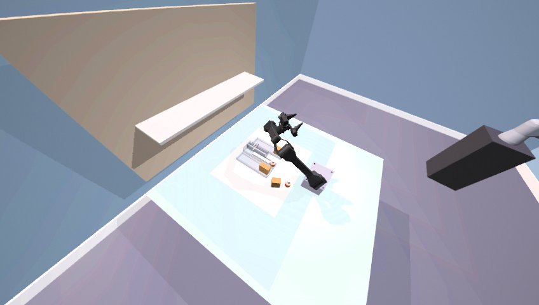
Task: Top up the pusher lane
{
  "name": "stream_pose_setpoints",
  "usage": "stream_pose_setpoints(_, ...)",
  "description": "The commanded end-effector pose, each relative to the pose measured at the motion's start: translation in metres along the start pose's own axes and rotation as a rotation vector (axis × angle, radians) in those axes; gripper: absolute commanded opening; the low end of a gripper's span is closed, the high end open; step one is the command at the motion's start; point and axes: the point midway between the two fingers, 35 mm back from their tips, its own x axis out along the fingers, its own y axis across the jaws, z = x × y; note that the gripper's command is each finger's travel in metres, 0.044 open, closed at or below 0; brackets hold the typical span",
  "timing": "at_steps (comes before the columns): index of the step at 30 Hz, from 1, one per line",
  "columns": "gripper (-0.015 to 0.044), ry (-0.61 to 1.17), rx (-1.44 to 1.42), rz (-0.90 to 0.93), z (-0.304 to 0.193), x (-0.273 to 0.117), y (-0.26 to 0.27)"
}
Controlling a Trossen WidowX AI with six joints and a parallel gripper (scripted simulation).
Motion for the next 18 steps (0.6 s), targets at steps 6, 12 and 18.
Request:
stream_pose_setpoints(6,0.0440,0.346,-0.375,-0.031,-0.013,-0.017,-0.054)
stream_pose_setpoints(12,0.0440,0.817,-0.849,0.181,-0.036,-0.059,-0.128)
stream_pose_setpoints(18,0.0440,1.158,-1.185,0.612,-0.055,-0.109,-0.192)
